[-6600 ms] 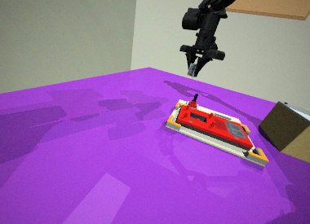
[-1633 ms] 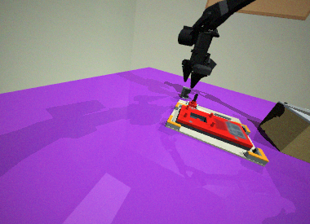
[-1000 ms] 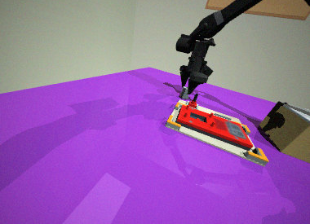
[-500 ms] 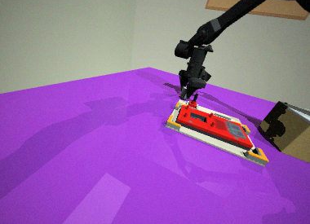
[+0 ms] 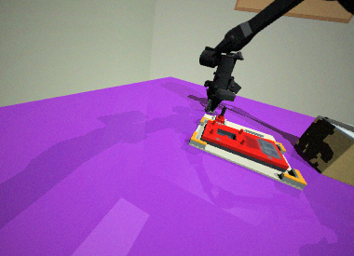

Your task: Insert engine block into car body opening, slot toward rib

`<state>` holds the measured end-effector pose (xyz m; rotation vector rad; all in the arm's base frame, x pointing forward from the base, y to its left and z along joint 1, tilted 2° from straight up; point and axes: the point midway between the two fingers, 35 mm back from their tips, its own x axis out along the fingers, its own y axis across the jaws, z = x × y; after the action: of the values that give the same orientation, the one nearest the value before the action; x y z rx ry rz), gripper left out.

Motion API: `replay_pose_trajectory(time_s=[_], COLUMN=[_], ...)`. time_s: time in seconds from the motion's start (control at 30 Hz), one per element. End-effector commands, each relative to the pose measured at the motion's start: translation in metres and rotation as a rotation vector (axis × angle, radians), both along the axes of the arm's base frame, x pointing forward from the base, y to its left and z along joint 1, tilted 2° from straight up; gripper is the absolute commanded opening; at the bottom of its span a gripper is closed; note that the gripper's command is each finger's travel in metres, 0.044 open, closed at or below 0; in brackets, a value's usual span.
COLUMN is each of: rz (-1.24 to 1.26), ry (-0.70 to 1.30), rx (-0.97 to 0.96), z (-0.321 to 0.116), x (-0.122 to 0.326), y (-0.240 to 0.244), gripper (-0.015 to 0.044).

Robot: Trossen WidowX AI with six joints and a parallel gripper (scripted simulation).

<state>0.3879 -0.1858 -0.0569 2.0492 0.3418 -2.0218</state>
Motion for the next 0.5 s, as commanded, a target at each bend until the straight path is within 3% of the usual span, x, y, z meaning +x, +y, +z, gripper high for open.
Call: replay_pose_trajectory(time_s=[0.0,0.1,0.47], rz=[0.004,0.017,0.037], ry=[-0.003,-0.017,-0.031], rx=[0.004,-0.002,-0.012], z=[-0.001,0.001,0.031], x=[0.0,0.003,0.008], y=[0.001,-0.001,-0.004], gripper=[0.0078,0.0,0.0])
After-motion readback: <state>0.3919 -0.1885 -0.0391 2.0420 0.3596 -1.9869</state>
